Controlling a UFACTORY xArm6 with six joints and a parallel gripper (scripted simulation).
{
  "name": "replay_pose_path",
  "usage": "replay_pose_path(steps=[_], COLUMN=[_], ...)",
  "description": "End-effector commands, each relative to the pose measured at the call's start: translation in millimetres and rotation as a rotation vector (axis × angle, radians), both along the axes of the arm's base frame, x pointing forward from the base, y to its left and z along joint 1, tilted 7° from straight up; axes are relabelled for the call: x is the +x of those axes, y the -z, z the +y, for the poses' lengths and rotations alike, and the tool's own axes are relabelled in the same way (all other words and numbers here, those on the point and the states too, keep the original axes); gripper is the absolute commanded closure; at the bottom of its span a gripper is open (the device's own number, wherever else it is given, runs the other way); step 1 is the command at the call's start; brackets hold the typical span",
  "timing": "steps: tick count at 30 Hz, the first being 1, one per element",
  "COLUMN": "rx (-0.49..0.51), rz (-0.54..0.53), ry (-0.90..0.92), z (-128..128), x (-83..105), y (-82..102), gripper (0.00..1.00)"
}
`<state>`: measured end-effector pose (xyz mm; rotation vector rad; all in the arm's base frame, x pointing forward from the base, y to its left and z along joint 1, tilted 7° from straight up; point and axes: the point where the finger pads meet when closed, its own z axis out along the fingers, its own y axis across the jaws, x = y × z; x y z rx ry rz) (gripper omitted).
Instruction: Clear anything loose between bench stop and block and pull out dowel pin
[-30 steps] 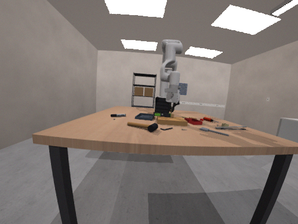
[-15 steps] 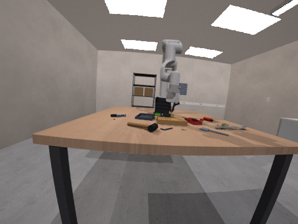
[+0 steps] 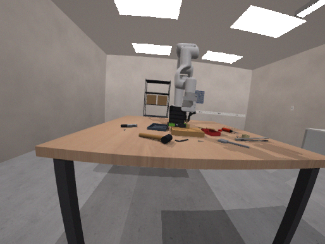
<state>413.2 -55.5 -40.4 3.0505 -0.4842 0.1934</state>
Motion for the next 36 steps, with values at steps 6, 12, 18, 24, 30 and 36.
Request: replay_pose_path(steps=[6,12,18,24,30,36], rx=[-0.005,-0.012,-0.018,-0.026,-0.031,-0.038], rz=[0.007,0.01,0.014,0.017,0.02,0.024], ry=[-0.12,-0.176,-0.231,-0.294,-0.335,-0.395], z=[-0.2,-0.2,-0.2,-0.1,-0.1,-0.1], x=[1.5,1.5,1.5,1.4,1.4,1.4], y=[-1.3,-1.4,-1.4,-1.5,-1.5,-1.6], gripper=[1.0,1.0,1.0,1.0,1.0,1.0])
